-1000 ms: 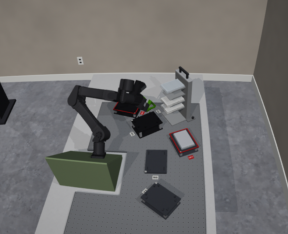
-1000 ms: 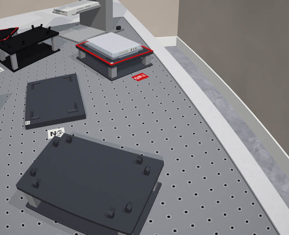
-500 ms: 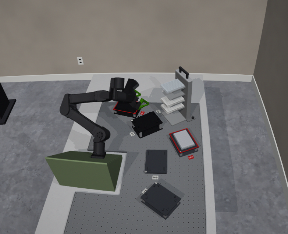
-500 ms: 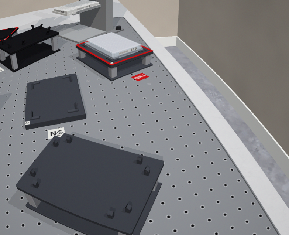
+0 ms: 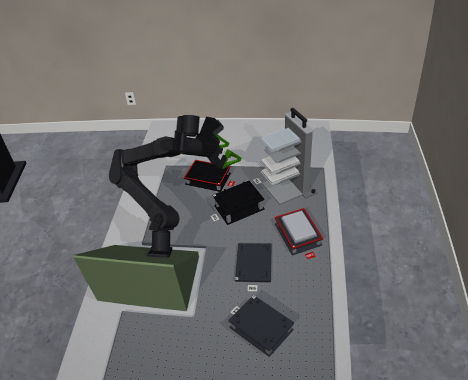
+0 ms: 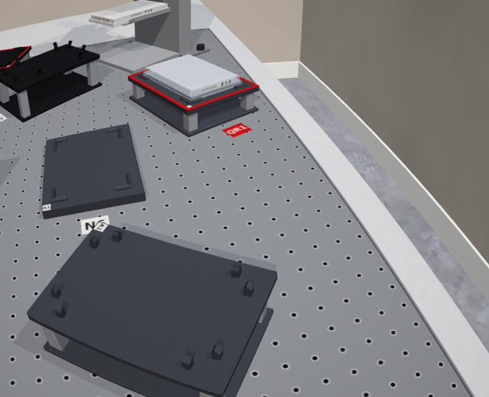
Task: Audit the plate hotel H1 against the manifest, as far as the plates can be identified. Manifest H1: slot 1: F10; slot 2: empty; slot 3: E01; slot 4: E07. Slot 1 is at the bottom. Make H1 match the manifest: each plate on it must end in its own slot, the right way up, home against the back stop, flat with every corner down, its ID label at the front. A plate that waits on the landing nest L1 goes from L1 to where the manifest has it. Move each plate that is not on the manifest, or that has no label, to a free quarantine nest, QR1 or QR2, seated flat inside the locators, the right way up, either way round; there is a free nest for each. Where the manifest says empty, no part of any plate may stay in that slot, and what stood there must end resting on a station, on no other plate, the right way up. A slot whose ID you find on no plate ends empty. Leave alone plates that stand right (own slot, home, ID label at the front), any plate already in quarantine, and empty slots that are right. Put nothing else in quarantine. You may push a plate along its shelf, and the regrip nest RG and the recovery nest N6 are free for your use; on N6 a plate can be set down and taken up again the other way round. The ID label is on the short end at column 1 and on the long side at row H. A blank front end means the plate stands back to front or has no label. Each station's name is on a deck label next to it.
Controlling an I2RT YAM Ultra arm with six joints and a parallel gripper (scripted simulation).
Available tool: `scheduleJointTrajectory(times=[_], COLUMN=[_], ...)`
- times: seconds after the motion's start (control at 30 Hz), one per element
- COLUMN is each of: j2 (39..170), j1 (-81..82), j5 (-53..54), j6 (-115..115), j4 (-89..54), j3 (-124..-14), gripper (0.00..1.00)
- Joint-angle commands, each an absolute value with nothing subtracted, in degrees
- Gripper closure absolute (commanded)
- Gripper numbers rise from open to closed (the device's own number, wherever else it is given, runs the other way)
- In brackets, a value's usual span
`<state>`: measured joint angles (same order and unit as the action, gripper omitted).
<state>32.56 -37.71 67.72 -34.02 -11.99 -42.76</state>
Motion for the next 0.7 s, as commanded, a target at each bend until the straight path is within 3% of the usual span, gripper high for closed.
scheduleJointTrajectory(times=[0.0,0.17,0.67], j2=[34.0,36.4,36.4], j1=[-40.8,-45.9,-45.9], j5=[72.2,77.4,77.4], j6=[-33.7,-32.8,-32.8], j4=[-12.9,-14.4,-14.4], j3=[-44.9,-48.0,-48.0], gripper=[0.00,0.00,0.00])
